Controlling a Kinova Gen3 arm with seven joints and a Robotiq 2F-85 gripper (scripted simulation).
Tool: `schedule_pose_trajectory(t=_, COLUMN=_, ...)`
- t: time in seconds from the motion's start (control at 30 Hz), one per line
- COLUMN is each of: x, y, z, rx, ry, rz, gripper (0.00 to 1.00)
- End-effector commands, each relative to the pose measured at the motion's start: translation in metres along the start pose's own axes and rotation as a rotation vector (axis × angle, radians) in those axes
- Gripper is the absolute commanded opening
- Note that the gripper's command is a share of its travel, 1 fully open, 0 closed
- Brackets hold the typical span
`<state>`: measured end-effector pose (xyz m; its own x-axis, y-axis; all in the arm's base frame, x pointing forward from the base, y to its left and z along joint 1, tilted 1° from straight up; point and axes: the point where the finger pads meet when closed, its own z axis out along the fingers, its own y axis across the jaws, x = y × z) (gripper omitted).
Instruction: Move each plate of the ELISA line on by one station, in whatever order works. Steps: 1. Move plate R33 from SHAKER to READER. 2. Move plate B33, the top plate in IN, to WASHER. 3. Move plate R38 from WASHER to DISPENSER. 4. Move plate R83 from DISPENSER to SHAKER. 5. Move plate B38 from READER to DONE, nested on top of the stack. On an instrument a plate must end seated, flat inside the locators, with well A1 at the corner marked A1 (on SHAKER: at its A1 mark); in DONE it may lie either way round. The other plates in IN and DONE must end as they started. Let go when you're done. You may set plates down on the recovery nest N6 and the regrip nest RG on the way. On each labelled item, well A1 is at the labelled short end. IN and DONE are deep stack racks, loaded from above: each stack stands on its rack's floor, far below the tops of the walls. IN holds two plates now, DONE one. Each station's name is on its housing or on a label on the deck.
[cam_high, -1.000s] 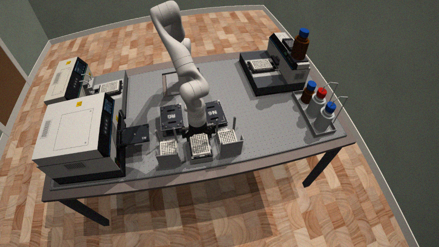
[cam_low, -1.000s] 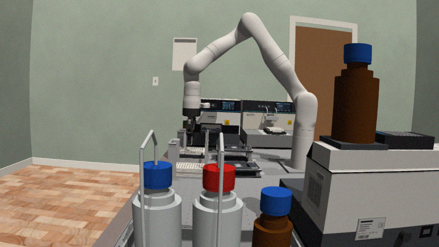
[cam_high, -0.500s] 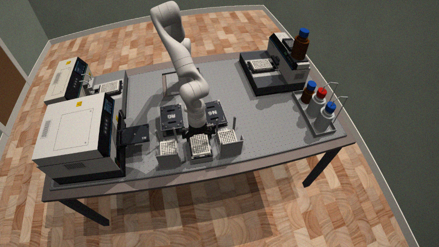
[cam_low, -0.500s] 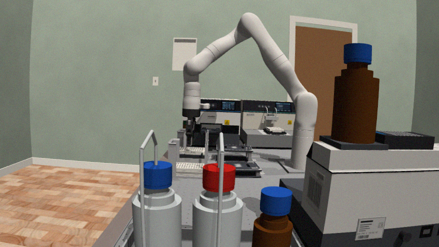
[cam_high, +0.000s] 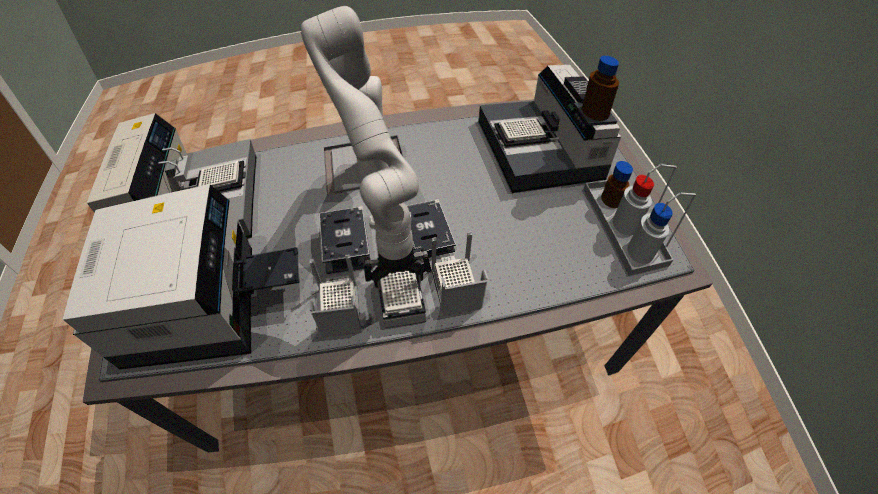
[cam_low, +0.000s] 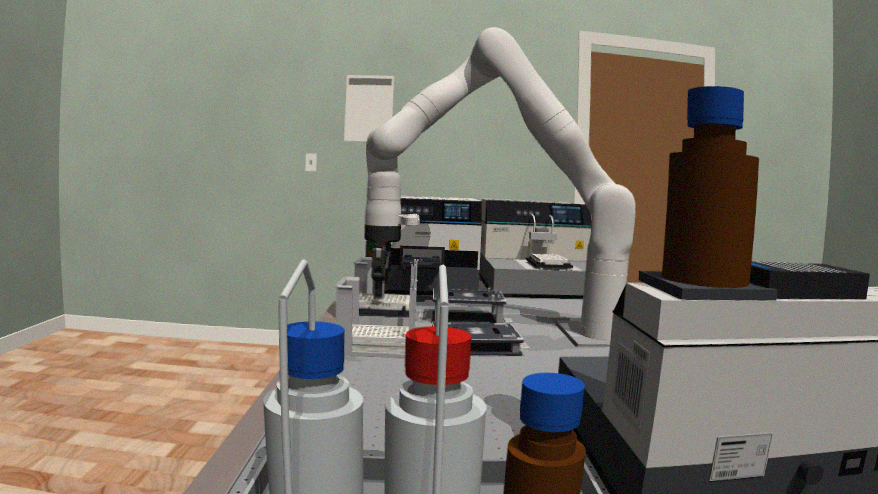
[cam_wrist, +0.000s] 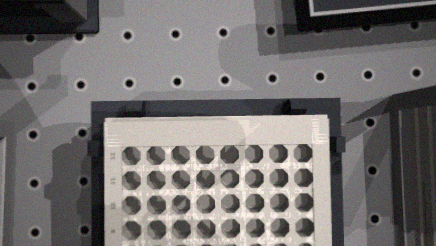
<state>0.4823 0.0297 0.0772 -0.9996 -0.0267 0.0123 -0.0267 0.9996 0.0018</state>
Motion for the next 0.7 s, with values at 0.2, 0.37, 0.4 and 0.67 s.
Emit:
schedule_pose_trajectory(t=0.2, x=0.0002, y=-0.0021, z=0.0015, rx=0.007, ry=-0.001, rz=-0.005, gripper=1.00)
schedule_pose_trajectory(t=0.37, x=-0.0002, y=-0.0022, z=0.0020, rx=0.007, ry=-0.002, rz=-0.005, gripper=1.00)
schedule_pose_trajectory(t=0.4, x=-0.0002, y=-0.0022, z=0.0020, rx=0.007, ry=-0.002, rz=-0.005, gripper=1.00)
schedule_pose_trajectory(t=0.67, x=0.0001, y=-0.0021, z=0.0054, rx=0.007, ry=-0.001, rz=-0.004, gripper=1.00)
